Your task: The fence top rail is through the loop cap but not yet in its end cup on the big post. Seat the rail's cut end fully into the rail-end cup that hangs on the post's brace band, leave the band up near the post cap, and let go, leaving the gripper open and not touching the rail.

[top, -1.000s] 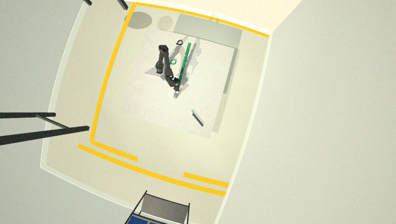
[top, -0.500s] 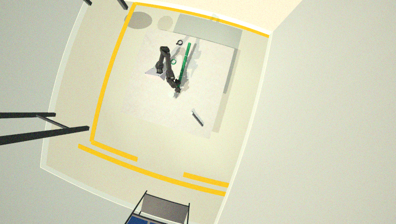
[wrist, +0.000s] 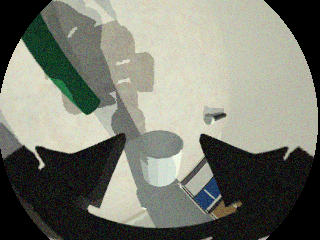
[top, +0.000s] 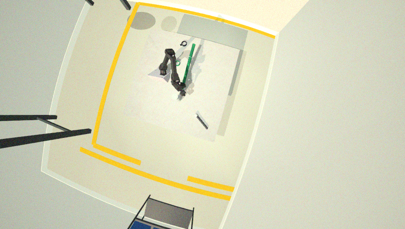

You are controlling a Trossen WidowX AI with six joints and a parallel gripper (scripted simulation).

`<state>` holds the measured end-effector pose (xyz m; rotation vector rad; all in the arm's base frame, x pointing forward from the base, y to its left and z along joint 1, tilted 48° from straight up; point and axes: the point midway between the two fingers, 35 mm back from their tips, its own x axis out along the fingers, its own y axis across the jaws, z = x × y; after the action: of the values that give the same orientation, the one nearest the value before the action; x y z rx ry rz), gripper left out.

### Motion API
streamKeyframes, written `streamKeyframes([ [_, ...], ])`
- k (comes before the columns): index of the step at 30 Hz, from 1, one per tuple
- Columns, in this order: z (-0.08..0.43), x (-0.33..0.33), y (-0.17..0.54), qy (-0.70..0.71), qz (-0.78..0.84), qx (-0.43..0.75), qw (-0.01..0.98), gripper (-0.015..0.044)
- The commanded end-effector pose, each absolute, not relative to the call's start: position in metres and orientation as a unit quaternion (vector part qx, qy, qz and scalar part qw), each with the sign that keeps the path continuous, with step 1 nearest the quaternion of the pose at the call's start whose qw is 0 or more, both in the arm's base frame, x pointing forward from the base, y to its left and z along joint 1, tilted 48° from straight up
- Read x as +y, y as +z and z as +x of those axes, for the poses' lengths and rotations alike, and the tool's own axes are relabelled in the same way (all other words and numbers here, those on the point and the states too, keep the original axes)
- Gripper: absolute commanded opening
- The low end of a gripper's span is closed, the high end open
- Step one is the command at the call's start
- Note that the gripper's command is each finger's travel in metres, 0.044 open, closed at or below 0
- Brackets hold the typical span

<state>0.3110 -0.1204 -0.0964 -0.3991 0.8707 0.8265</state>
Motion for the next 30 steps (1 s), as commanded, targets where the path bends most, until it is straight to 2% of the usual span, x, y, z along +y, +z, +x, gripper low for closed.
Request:
streamKeyframes([
  [1,0.3125,-0.1158,-0.1008,0.387,-0.182,0.406,0.808,0.0440],
  [7,0.3151,-0.1110,-0.1073,0.387,-0.182,0.405,0.808,0.0440],
  [19,0.3152,-0.1109,-0.1075,0.387,-0.182,0.405,0.808,0.0125],
  [22,0.3152,-0.1109,-0.1075,0.387,-0.182,0.405,0.808,0.0105],
  [26,0.3125,-0.1100,-0.1064,0.394,-0.190,0.393,0.808,0.0000],
  [30,0.3089,-0.1089,-0.1049,0.404,-0.201,0.377,0.809,0.0000],
])
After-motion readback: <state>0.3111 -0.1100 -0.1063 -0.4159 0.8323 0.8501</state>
